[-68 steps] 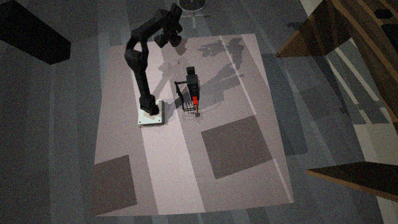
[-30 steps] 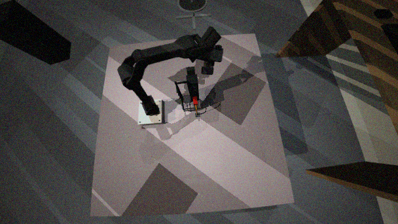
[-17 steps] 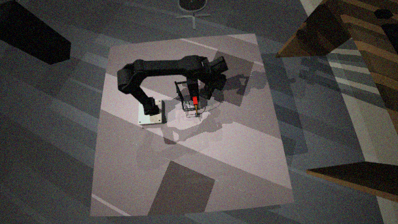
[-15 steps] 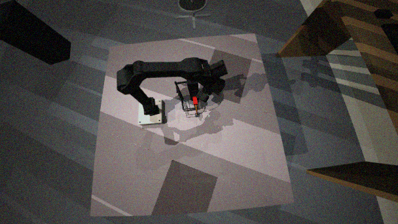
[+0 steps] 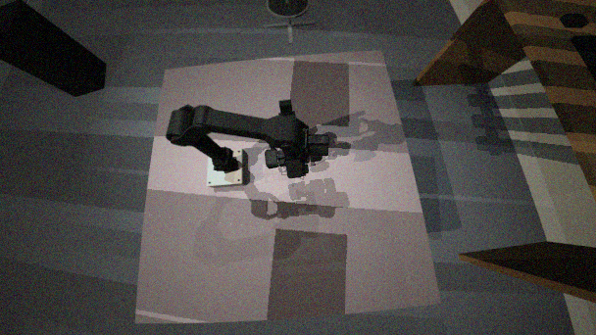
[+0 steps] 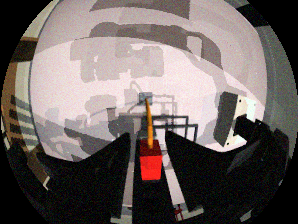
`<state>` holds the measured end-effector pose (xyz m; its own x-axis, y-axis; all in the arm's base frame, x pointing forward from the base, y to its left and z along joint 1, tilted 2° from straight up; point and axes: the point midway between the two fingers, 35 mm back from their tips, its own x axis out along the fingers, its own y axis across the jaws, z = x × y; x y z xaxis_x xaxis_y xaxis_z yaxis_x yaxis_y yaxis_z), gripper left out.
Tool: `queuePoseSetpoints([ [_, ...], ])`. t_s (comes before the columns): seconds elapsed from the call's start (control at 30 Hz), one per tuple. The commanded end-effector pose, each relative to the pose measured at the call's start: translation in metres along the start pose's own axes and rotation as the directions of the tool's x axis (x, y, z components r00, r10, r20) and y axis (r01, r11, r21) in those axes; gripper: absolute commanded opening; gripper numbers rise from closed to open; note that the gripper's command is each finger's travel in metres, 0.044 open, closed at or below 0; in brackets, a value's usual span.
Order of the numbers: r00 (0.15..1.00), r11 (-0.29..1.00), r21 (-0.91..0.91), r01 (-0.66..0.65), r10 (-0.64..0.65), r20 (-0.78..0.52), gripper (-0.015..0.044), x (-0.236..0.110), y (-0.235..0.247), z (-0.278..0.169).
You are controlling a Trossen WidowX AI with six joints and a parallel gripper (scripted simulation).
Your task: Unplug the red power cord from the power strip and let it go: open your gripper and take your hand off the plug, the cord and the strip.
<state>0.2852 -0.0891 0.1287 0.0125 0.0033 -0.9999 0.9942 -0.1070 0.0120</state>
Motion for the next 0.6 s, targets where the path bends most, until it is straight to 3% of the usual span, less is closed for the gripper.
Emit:
queuePoseSetpoints([
  [0.0,1.0,1.0,0.013,0.011,-0.011,0.002,0.016,0.001,-0.002,0.0],
  [0.57,1.0,1.0,0.012,0.011,-0.011,-0.001,0.016,0.001,-0.002,-0.026],
])
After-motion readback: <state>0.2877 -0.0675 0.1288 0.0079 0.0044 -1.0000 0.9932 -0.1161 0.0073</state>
